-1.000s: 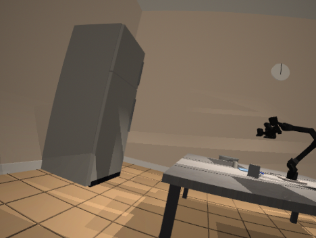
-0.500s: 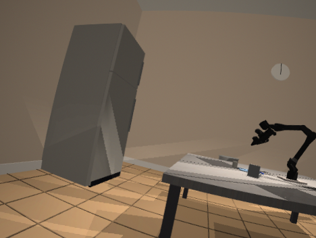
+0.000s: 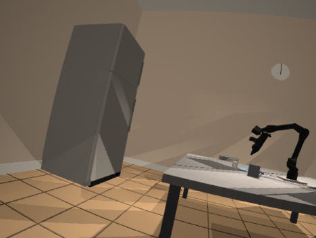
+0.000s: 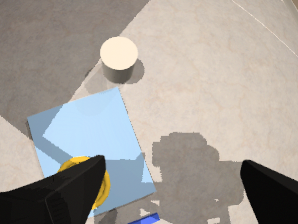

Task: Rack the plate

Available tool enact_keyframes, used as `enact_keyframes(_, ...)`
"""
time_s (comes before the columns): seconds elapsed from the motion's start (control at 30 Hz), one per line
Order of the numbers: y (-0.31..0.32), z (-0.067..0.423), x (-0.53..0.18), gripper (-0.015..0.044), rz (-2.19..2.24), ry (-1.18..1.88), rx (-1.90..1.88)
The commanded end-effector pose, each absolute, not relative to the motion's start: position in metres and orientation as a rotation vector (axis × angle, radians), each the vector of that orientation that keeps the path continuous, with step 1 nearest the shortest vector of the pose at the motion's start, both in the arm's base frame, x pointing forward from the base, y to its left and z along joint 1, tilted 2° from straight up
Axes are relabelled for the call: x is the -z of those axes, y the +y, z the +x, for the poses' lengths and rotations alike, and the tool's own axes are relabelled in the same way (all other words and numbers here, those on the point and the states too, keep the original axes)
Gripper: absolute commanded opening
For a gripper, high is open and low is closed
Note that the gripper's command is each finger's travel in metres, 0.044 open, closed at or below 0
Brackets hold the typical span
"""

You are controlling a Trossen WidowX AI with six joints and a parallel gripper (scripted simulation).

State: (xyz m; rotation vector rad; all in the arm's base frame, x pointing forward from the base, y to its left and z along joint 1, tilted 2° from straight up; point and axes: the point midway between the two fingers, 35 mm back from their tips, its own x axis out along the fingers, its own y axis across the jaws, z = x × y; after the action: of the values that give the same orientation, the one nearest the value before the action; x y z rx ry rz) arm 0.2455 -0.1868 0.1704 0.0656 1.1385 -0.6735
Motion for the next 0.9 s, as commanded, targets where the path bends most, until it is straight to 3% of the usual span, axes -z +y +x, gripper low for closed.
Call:
enact_keyframes(0.0,-0.173,0.251,-0.150,0.0400,0.054,1.248,0.552)
enact_keyframes(0.47,-0.126,0.260,-0.098,0.0400,0.062,1.548,0.154)
enact_keyframes(0.87,-0.123,0.260,-0.090,0.0400,0.064,1.560,0.135)
